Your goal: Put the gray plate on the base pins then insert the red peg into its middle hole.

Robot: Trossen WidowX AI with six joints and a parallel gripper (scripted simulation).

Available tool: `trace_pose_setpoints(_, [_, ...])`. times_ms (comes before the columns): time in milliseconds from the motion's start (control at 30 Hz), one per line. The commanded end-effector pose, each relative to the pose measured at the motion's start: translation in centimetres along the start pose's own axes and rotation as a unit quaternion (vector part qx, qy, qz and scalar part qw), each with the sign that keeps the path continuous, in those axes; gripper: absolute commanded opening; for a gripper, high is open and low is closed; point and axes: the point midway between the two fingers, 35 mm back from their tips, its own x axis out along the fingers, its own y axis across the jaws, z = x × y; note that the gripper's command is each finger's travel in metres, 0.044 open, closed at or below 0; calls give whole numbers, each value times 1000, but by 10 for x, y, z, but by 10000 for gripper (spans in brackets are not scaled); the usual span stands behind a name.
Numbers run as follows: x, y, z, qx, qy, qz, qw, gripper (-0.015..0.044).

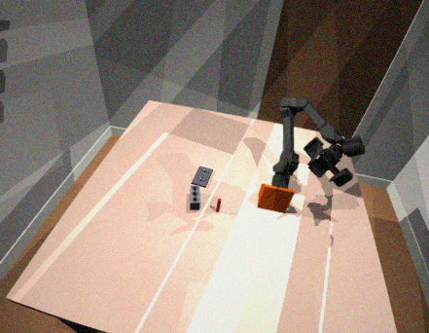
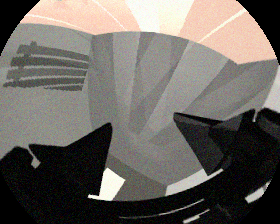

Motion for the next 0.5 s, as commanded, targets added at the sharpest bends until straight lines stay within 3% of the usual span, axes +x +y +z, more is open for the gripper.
trace_pose_setpoints(0, [0, 0, 0, 0, 0, 0, 1000, 426])
trace_pose_setpoints(67, [4, -7, 4, 2, -24, -20, 1000, 440])
trace_pose_setpoints(200, [32, 8, 4, 193, -90, 27, 977, 440])
trace_pose_setpoints(333, [61, 31, 5, 391, -132, 105, 905, 440])
trace_pose_setpoints(467, [83, 52, 17, 482, -155, 149, 849, 440])
